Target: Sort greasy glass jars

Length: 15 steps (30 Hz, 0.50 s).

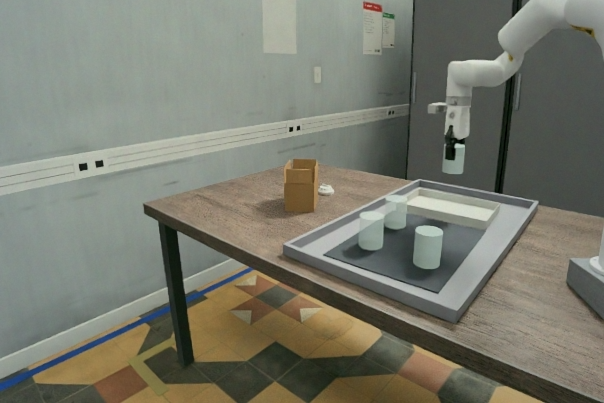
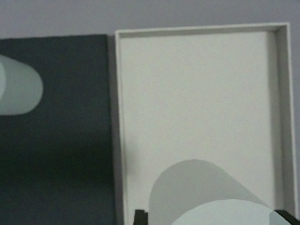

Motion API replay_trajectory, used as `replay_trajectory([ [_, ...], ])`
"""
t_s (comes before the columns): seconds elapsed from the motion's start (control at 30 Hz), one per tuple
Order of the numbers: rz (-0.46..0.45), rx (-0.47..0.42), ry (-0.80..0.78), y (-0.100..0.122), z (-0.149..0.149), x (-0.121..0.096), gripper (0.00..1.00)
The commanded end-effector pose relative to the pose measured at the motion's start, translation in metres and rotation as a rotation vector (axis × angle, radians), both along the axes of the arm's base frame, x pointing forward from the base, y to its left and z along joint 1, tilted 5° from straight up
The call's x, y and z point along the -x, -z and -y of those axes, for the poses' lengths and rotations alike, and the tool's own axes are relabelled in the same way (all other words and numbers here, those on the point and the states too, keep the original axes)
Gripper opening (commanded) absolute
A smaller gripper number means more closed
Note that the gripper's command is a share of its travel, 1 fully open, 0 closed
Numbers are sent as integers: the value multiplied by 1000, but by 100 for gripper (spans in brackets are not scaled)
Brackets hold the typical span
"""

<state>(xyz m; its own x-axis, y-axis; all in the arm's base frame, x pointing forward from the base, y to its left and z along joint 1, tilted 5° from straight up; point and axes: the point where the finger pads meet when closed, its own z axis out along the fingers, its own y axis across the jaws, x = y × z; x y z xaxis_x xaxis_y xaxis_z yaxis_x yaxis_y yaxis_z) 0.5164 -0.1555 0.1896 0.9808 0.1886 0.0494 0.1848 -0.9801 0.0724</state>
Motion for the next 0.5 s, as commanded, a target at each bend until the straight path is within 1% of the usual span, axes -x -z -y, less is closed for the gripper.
replay_trajectory([
  [0.0, 2, -1, 0, -3, 15, -11, 0],
  [0.2, 2, -1, 0, -5, 31, -22, 0],
  [0.47, 2, -1, 0, -5, 31, -22, 0],
])
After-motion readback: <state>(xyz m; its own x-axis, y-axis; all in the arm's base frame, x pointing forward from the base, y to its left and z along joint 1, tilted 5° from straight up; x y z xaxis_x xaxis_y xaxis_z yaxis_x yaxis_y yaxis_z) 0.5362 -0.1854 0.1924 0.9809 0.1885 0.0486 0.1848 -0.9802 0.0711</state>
